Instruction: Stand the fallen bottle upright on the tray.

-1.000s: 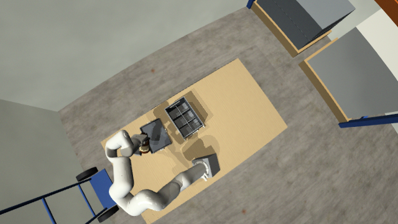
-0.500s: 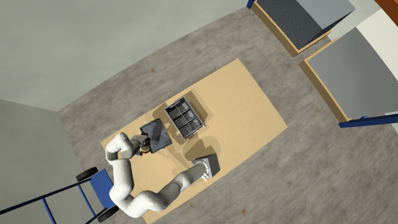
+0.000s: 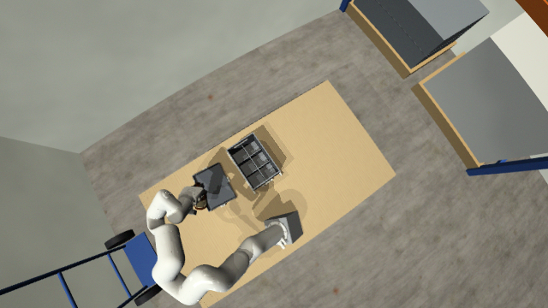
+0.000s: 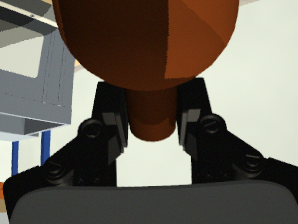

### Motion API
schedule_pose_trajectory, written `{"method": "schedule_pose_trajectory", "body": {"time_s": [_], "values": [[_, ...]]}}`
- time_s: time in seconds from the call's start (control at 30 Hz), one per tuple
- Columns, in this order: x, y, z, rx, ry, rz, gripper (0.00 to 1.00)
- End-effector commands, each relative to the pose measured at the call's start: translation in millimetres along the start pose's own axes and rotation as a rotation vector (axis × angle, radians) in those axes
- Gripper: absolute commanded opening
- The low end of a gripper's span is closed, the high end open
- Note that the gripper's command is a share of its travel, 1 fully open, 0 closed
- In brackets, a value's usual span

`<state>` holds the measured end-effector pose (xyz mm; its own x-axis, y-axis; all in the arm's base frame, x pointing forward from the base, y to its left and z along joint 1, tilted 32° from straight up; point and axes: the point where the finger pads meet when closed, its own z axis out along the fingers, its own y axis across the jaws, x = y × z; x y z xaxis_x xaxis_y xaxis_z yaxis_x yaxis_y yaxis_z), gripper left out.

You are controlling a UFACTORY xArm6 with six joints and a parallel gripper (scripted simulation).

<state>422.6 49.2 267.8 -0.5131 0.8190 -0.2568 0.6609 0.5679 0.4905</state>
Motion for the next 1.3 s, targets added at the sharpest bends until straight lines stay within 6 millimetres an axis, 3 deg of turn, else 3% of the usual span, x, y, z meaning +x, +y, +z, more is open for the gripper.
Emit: {"method": "schedule_pose_trajectory", "body": {"time_s": [0.0,1.27], "values": [[-1.1,2.3,-1.6,-0.005,-0.035,0.001,0.00],[0.1,-1.1,-1.1,0.005,-0.073,0.003,0.00]]}}
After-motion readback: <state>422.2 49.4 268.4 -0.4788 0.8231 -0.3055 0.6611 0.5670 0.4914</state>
